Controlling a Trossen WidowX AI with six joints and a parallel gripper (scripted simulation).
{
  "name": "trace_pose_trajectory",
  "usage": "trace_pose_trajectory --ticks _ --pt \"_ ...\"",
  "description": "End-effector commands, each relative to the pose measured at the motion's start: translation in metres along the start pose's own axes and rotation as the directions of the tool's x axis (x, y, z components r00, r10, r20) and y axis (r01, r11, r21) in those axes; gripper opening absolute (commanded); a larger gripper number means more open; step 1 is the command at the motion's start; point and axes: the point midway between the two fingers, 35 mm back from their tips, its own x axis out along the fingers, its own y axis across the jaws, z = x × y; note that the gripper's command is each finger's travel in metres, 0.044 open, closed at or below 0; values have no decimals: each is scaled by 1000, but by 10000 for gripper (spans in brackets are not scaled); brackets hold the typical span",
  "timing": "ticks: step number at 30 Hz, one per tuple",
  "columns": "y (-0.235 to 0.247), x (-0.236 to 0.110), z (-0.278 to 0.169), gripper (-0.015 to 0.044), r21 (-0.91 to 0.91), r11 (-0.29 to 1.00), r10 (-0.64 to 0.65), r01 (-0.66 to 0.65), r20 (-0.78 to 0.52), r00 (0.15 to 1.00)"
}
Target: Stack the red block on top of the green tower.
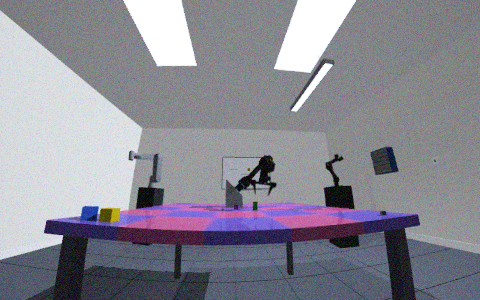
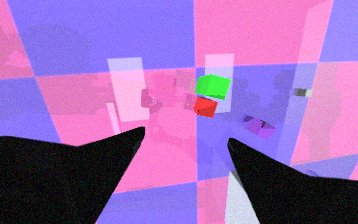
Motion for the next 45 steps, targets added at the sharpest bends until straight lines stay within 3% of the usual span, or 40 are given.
trace_pose_trajectory --ticks 1,8,13,20,45 --pt "-22 8 6 440 50 997 58 -56 -35 998" --pt "-52 16 13 440 120 983 148 -140 -57 987" --pt "-51 22 13 440 119 983 147 -139 -57 987" --pt "-44 58 9 440 120 983 150 -142 -58 987" --pt "-38 91 6 440 120 982 151 -143 -58 987"
